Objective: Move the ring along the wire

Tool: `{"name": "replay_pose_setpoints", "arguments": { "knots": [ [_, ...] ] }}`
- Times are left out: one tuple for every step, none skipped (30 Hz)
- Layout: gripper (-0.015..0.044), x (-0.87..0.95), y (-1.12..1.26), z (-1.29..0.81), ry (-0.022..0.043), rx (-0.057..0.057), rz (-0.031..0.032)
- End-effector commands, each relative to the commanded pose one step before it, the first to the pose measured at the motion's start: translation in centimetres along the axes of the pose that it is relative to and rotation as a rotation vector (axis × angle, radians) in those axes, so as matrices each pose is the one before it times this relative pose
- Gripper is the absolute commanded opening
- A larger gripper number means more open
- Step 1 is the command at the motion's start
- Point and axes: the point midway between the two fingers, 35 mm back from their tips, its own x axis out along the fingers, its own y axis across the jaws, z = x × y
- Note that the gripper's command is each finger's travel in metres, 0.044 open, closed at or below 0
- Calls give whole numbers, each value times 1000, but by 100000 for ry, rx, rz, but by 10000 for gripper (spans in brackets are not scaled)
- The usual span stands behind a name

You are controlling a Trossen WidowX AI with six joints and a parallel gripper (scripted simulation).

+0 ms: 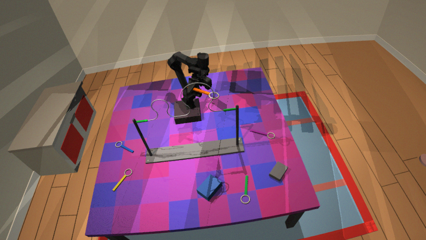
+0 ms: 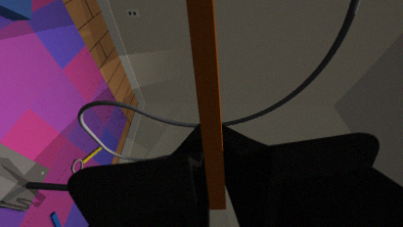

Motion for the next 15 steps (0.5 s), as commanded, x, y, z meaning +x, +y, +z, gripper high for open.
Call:
{"name": "replay_pose_setpoints", "arguments": {
  "knots": [
    [-150,-46,-32,-137,1173,-4470,-2140],
    [-150,-4,-36,0,134,-1090,-597],
    [-150,-4,-36,0,134,-1090,-597],
    [-150,-4,-36,1,134,-1089,-597],
    [-150,-5,-35,1,134,-1089,-597],
    [-150,-4,-35,1,134,-1088,-597],
    [-150,-4,-35,0,134,-1087,-596],
    [-150,-4,-35,0,134,-1085,-596],
    [-150,-4,-35,0,134,-1085,-595],
    [-150,-5,-35,1,134,-1084,-595],
    [-150,-4,-35,1,134,-1082,-594],
    [-150,-4,-34,0,134,-1077,-591],
    [-150,-4,-34,0,134,-1073,-589],
    [-150,-4,-33,0,133,-1072,-589],
    [-150,-4,-33,1,134,-1071,-588]
  ]
}}
